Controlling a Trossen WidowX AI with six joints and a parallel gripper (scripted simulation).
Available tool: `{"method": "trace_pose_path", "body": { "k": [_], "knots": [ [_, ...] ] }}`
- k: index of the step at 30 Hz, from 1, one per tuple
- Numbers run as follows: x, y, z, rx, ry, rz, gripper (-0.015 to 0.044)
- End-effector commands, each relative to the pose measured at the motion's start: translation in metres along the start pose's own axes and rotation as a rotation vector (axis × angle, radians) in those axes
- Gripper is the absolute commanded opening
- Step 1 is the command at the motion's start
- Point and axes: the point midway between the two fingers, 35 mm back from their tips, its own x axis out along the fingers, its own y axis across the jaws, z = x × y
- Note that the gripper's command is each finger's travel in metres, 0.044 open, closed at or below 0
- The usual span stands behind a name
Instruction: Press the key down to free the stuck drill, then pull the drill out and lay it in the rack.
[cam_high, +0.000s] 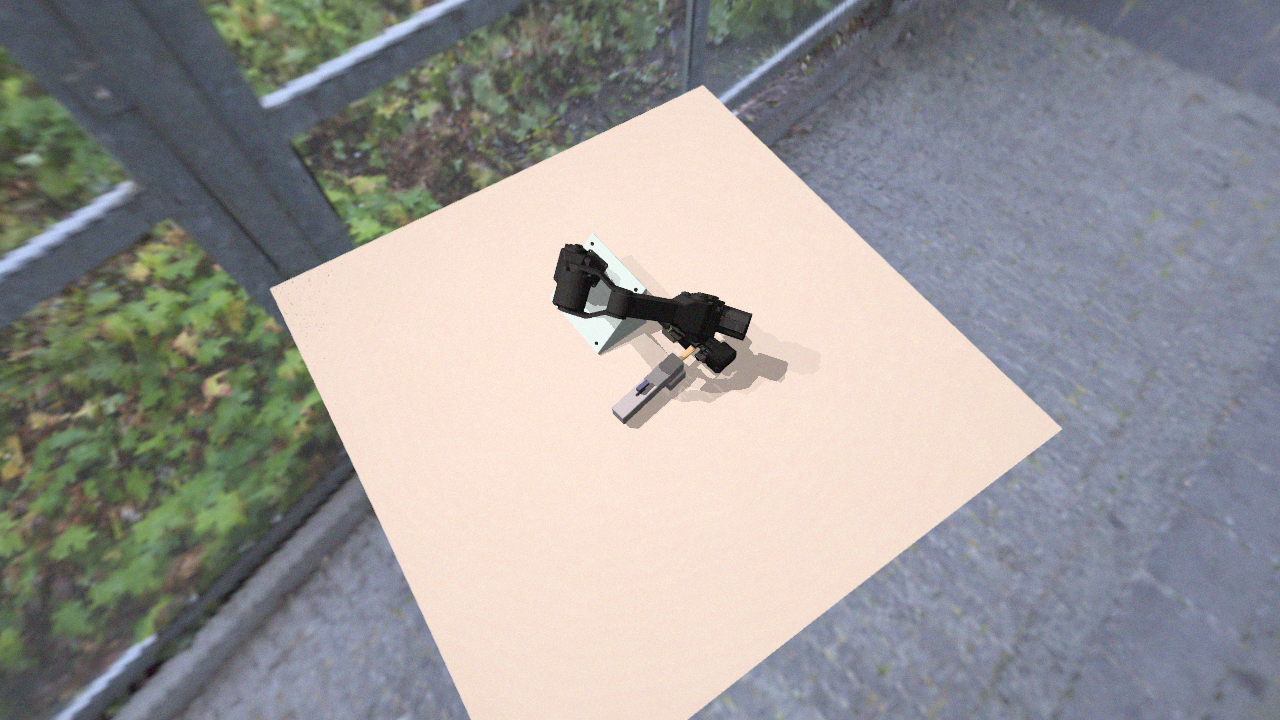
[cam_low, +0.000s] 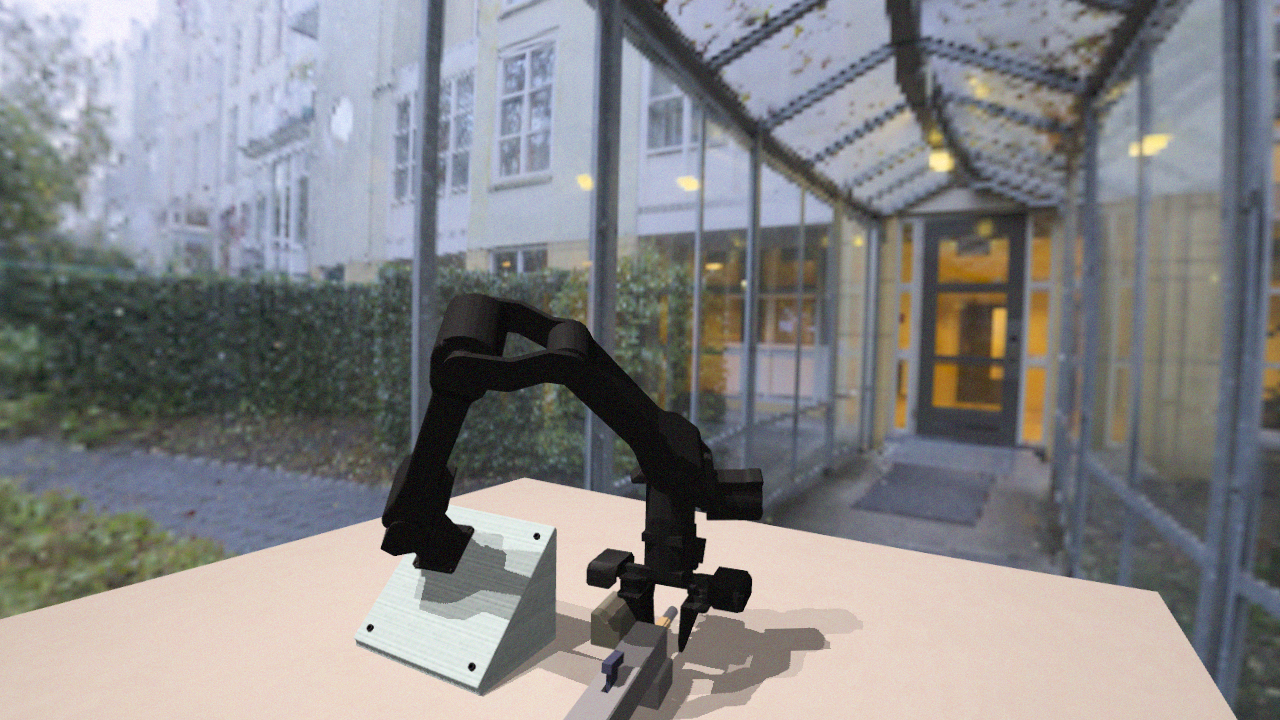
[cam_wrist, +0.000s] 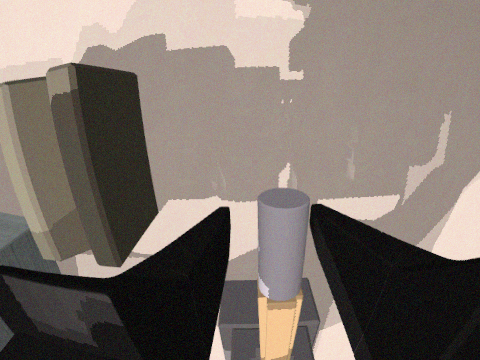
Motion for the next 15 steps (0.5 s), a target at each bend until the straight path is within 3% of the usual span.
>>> {"method": "trace_pose_path", "body": {
  "k": [1,3,6,15],
  "knots": [
    [-0.0003,-0.0002,0.0004,-0.001,0.0,-0.001,0.0072],
    [-0.0003,-0.0002,0.0004,-0.001,0.0,-0.001,0.002],
    [-0.0003,-0.0002,0.0004,-0.001,0.0,-0.001,0.0],
    [-0.0023,0.0008,-0.0002,-0.008,0.006,-0.001,0.0]
  ]
}}
